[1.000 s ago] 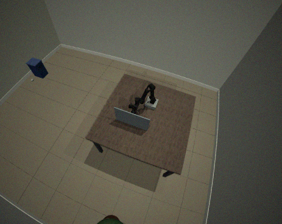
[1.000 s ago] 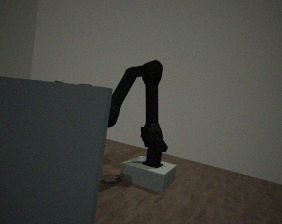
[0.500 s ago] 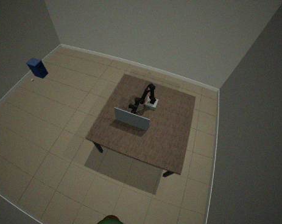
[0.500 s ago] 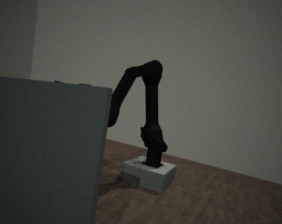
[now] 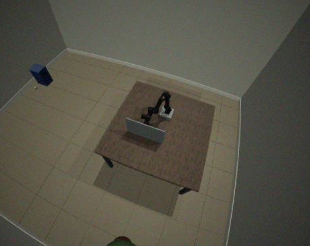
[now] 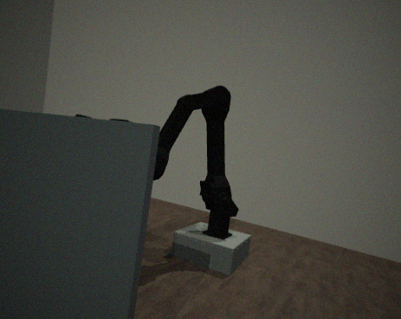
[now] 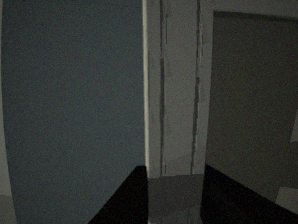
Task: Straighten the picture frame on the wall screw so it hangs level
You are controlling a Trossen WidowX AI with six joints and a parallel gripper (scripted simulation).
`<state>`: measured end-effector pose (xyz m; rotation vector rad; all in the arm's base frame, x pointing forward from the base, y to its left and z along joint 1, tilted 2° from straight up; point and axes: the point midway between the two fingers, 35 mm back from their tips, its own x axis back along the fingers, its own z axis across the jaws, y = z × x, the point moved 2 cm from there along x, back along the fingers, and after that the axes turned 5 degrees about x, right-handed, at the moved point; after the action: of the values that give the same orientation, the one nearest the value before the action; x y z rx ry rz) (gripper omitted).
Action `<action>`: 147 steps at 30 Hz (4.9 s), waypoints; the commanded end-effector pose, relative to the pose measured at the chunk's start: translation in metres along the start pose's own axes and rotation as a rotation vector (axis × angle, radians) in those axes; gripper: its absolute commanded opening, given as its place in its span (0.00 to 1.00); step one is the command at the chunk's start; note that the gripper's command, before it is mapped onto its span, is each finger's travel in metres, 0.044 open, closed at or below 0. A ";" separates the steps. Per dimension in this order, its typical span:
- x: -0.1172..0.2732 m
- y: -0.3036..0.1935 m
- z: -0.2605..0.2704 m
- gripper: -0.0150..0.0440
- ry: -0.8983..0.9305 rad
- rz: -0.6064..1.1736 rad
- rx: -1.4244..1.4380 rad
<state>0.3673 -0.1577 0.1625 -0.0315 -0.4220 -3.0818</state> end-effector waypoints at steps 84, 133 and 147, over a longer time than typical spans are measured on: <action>-0.001 0.001 -0.009 0.25 0.004 -0.002 -0.138; 0.182 -0.010 0.025 0.69 -0.005 0.010 0.350; 0.182 -0.010 0.025 0.69 -0.005 0.010 0.350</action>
<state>0.1861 -0.1486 0.1893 -0.0361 -0.9403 -2.9588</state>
